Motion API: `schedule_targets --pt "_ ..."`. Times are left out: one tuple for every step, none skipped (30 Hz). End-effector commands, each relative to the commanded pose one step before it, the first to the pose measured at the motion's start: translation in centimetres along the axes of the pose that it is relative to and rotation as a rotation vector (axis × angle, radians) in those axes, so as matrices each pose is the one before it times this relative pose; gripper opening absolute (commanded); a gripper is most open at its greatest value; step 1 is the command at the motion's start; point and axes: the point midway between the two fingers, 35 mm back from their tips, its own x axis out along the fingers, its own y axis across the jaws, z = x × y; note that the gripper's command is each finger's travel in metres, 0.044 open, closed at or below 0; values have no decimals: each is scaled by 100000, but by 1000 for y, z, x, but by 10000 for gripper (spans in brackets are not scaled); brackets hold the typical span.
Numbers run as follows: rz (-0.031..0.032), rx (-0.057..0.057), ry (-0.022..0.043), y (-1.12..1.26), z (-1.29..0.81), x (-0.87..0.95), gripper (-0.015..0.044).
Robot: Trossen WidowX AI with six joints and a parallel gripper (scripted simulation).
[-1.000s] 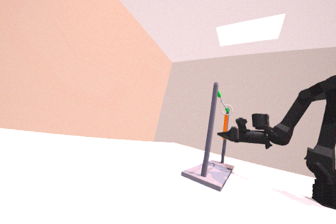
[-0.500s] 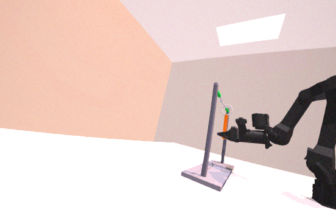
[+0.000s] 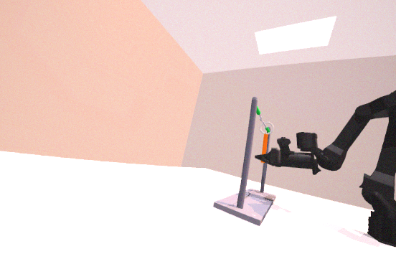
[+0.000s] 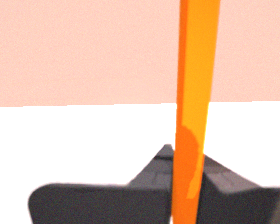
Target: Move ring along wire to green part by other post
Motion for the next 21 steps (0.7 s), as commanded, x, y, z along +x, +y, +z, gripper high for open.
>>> schedule_targets --pt "-240 595 95 502 -39 -91 -150" --pt "-54 84 8 108 1 0 -150" --pt "-61 94 8 110 1 0 -150" --pt "-63 97 8 111 1 0 -150" --pt "-63 98 8 110 1 0 -150" --pt "-77 120 7 112 1 0 -150" --pt "-116 177 7 119 1 0 -150" --pt "-130 200 8 124 0 0 -150" --pt "-134 206 8 124 0 0 -150" --pt "-134 206 8 123 0 0 -150" --pt "-165 254 7 128 0 0 -150" --pt "-145 223 4 88 0 0 -150" --pt "-186 283 5 107 0 0 -150" --pt "-231 352 7 130 -1 0 -150" --pt "-264 403 8 148 -1 -1 -150" --pt "-246 383 215 131 -3 -26 -150" --pt "-180 298 465 87 -2 -55 -150" --pt "-179 303 576 82 -1 -67 -150" --pt "-219 375 775 98 -1 -89 -150" --pt "-226 386 837 99 -3 -96 -150" --pt "-254 436 968 111 -3 -111 -150"
